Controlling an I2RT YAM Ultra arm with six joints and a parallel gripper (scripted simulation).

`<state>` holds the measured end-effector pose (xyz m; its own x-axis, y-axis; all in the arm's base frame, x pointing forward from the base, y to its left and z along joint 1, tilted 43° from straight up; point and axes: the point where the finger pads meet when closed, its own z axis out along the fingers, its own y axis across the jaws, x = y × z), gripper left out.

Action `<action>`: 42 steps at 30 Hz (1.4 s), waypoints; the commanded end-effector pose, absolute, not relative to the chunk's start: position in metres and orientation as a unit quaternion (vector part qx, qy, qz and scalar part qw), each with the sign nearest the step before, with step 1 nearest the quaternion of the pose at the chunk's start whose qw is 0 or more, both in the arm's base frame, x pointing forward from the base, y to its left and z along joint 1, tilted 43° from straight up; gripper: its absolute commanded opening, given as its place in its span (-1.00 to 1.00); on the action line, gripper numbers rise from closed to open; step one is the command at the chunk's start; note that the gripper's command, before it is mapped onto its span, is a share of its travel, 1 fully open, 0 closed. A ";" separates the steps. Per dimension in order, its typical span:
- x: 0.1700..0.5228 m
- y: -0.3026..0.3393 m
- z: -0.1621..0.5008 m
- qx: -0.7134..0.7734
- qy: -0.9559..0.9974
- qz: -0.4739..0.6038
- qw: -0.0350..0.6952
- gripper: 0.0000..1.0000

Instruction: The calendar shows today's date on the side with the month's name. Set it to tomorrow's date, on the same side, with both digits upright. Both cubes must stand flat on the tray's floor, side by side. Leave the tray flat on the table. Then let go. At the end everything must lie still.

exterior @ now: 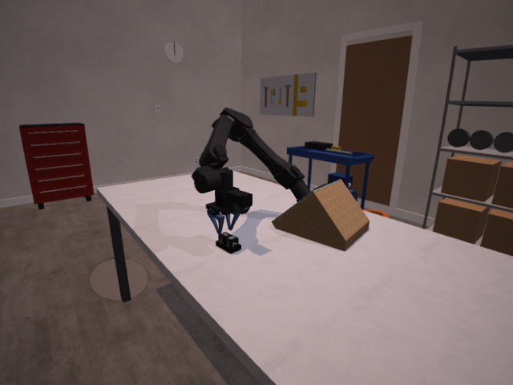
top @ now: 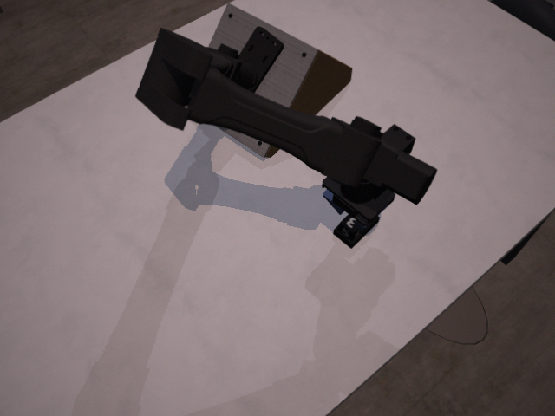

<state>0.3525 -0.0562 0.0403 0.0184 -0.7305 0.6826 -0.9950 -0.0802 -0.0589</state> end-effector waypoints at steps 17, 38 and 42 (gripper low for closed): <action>0.354 -0.053 0.042 0.677 -0.637 0.291 0.225 -0.07; 0.354 -0.054 0.041 0.677 -0.637 0.291 0.225 -0.07; 0.354 -0.056 0.039 0.677 -0.637 0.291 0.225 -0.07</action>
